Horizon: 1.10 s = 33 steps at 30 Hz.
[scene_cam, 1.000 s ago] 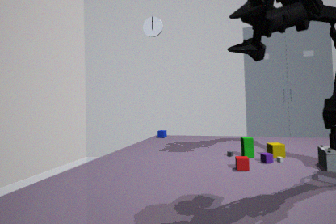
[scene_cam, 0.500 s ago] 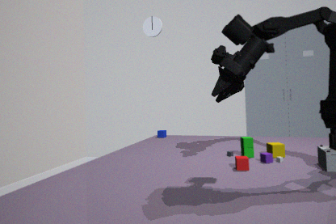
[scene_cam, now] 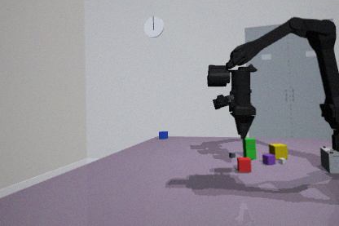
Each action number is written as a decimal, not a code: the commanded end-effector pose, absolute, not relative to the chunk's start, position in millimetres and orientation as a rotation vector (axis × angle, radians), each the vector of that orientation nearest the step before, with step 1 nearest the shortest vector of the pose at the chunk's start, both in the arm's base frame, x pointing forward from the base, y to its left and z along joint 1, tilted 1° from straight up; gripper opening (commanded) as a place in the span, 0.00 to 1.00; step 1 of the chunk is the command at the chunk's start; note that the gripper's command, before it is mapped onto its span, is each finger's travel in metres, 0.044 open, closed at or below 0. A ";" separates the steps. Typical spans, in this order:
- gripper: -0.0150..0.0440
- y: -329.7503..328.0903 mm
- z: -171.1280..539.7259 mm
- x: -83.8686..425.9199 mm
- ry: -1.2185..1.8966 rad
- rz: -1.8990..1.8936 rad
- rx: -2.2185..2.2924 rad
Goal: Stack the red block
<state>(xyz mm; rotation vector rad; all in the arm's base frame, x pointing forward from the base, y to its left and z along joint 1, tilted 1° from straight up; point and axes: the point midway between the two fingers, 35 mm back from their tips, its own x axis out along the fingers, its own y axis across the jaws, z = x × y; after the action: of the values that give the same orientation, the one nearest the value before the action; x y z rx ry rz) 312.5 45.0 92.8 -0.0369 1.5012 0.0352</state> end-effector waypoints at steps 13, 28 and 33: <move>1.00 47.1 50.2 311.1 1.533 0.060 -0.041; 1.00 49.5 31.7 311.1 1.533 0.061 -0.041; 1.00 49.7 23.4 311.6 1.533 0.061 -0.041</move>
<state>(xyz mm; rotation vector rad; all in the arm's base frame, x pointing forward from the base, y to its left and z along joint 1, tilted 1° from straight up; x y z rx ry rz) 315.2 49.3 32.9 -0.0459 1.5157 0.0611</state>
